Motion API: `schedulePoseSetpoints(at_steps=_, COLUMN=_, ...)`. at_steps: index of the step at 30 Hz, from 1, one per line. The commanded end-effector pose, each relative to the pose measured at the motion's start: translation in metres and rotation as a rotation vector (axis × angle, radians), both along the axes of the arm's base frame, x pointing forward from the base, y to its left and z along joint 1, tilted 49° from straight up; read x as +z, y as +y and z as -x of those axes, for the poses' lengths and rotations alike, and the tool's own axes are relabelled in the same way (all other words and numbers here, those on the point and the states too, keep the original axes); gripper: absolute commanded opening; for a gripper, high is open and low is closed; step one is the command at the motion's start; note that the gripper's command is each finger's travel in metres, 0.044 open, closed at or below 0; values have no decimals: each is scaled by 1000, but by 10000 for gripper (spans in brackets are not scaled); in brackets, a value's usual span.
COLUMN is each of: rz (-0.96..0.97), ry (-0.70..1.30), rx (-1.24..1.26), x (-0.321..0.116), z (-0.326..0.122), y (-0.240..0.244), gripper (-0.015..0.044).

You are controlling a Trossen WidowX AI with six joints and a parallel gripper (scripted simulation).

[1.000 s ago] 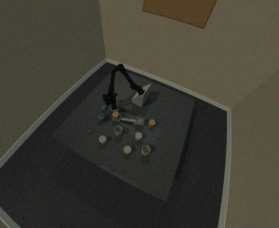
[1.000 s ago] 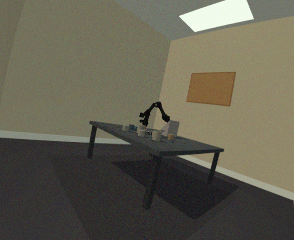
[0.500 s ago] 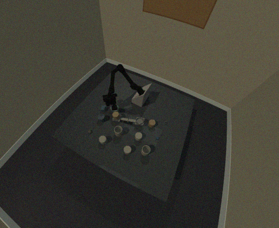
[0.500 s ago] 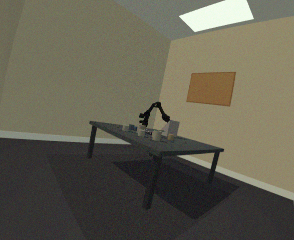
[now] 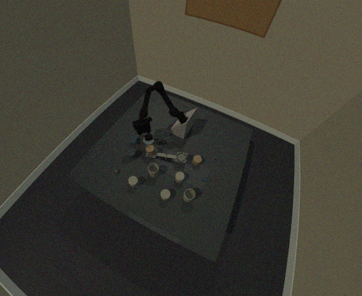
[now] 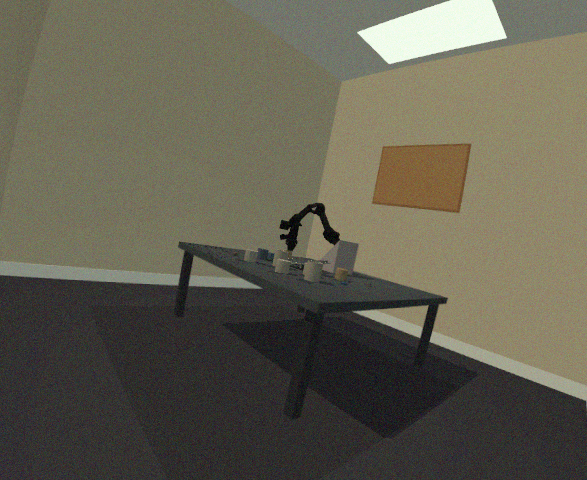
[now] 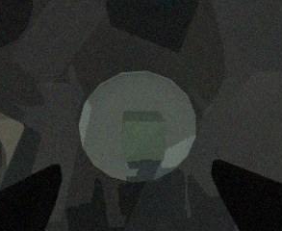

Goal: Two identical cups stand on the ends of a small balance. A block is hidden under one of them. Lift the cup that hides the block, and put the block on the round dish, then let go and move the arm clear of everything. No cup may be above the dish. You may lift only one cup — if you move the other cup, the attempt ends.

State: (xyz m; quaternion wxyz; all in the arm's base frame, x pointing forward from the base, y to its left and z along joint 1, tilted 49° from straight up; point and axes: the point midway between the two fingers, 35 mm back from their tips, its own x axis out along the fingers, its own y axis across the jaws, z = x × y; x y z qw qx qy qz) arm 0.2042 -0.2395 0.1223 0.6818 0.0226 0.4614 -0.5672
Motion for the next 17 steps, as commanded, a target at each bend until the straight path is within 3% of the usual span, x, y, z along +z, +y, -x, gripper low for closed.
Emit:
schedulePoseSetpoints(at_steps=1, rz=10, ry=-5, rx=-9, x=10, z=1, y=6, gripper=440)
schedulePoseSetpoints(at_steps=6, rz=8, ry=-4, rx=0, x=31, z=0, y=32, gripper=440)
schedulePoseSetpoints(at_steps=17, rz=8, ry=-5, rx=0, x=32, z=0, y=33, gripper=440)
